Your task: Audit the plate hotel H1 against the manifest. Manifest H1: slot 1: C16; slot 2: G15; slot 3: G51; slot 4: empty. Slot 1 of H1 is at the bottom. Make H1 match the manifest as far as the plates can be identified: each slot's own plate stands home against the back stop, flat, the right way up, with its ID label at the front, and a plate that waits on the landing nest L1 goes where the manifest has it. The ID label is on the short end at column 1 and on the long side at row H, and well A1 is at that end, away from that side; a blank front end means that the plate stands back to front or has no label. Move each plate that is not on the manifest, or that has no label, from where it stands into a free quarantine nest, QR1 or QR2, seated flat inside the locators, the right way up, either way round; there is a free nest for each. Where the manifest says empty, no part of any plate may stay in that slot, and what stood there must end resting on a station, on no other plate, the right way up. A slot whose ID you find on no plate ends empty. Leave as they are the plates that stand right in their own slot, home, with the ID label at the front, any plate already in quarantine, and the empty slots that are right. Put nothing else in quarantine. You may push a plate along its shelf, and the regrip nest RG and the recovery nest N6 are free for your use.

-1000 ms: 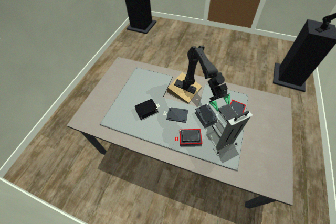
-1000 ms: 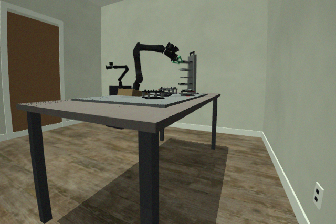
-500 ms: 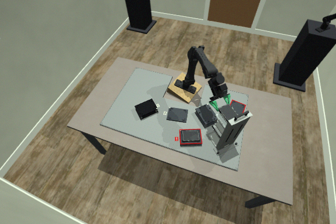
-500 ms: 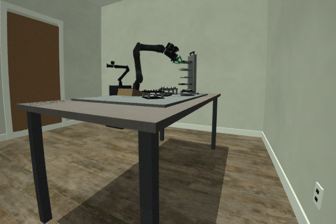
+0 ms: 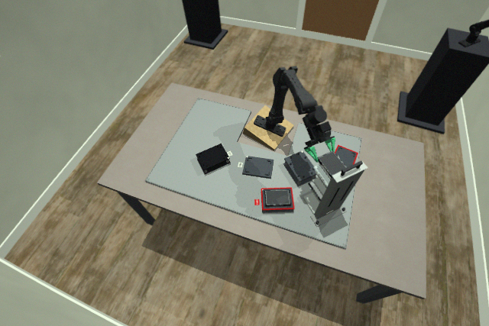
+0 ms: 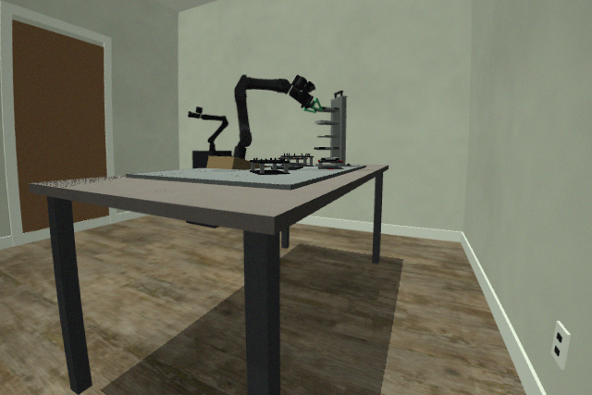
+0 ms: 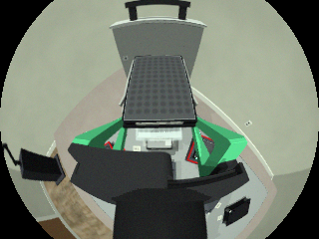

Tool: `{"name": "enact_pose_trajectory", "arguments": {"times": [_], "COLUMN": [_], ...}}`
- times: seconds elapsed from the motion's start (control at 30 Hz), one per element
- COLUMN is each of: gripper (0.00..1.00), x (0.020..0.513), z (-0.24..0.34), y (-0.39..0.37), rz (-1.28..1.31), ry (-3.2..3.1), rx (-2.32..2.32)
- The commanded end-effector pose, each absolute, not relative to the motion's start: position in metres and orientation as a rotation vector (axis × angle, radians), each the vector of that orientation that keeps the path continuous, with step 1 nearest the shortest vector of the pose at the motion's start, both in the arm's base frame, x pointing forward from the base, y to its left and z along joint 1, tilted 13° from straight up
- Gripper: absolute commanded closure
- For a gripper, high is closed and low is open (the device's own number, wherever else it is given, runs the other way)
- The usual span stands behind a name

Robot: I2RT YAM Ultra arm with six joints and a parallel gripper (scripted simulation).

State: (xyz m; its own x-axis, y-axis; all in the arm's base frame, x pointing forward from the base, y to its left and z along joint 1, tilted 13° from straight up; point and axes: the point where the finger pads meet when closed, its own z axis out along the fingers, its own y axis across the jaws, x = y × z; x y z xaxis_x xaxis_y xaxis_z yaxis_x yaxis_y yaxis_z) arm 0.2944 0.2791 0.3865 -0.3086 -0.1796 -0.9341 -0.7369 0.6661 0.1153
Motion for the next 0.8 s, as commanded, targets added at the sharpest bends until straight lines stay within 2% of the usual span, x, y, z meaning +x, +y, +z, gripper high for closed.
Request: {"name": "enact_pose_trajectory", "arguments": {"times": [0.0,0.77], "gripper": [0.14,0.14], "x": [0.293,0.274], "z": [0.414,0.401], "y": [0.277,0.255], "rz": [0.675,0.669], "ry": [1.773,1.786], "rx": [-0.707,-0.712]}}
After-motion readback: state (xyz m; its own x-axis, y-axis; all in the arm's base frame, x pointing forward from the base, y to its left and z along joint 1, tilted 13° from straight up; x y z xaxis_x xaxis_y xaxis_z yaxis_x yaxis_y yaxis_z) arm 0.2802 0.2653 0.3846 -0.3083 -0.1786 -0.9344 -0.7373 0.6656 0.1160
